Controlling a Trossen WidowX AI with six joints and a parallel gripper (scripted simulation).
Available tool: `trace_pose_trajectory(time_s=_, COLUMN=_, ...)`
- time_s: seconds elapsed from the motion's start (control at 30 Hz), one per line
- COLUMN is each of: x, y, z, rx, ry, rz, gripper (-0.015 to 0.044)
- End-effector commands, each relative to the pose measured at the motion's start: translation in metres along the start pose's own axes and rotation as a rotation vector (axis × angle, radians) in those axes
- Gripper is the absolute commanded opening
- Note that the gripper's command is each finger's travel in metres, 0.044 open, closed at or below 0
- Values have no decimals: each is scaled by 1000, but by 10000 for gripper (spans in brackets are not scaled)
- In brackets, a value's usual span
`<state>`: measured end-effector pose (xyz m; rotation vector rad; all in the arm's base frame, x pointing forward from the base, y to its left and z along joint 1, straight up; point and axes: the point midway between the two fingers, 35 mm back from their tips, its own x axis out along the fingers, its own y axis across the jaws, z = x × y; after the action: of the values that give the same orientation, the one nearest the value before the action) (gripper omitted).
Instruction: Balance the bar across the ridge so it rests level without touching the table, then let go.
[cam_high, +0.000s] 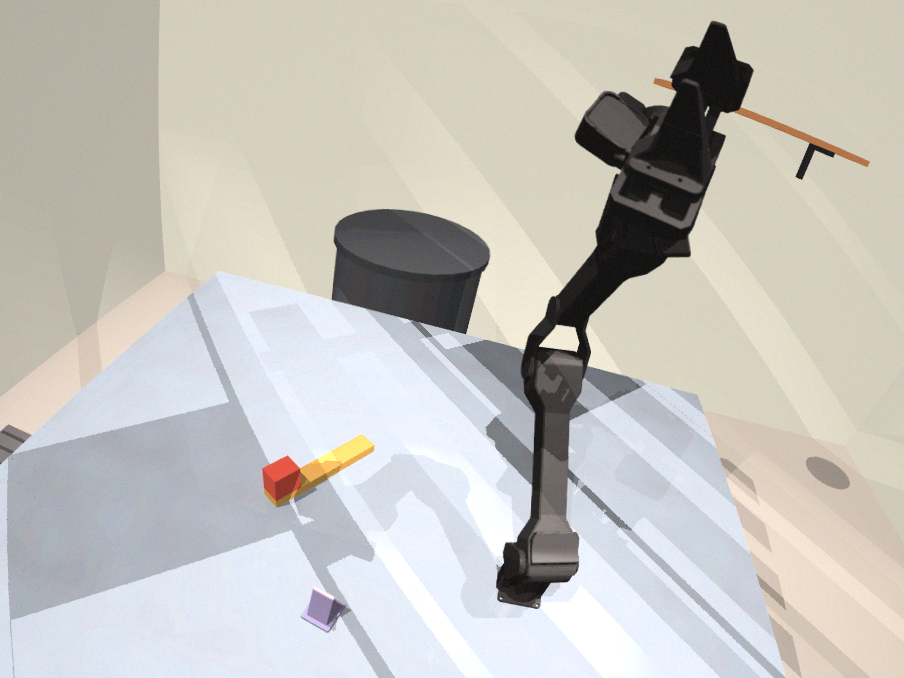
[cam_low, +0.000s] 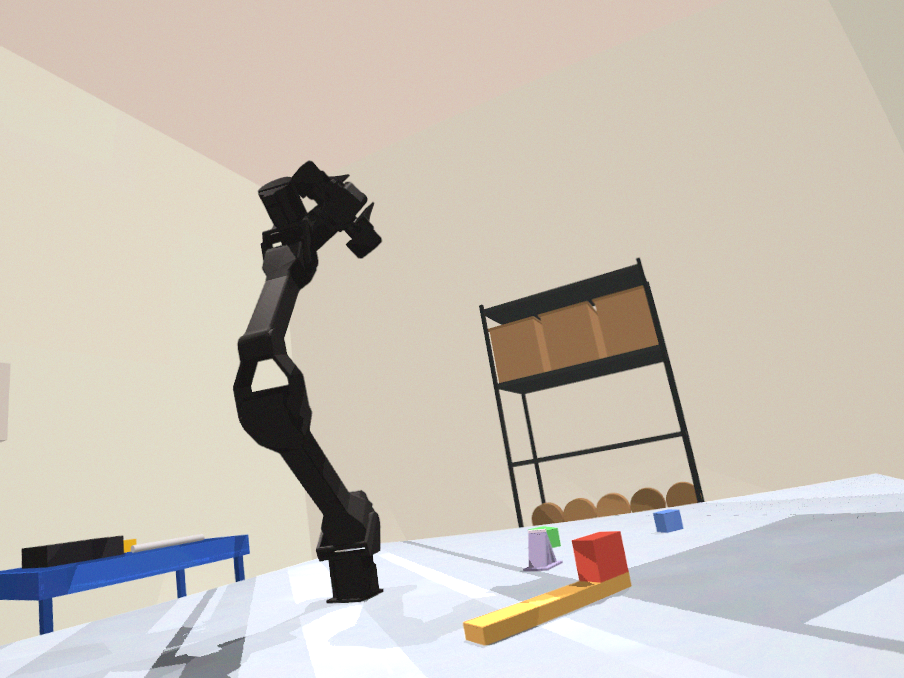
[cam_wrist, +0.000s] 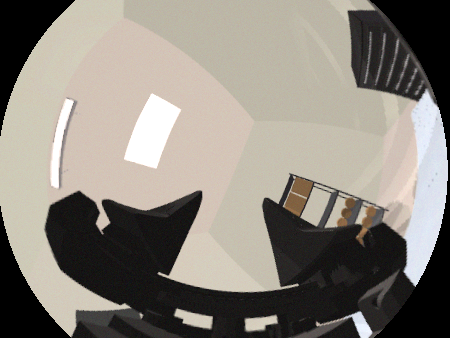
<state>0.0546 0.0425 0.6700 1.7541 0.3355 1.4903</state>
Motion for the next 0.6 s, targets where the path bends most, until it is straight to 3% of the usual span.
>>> trace_pose_trajectory(time_s=0.0, x=8, y=-14, z=-11, rx=-41, ry=1, rz=-44, gripper=315)
trace_pose_trajectory(time_s=0.57, x=43, y=-91, z=-31, rx=-224, ry=-51, rz=-281, gripper=315)
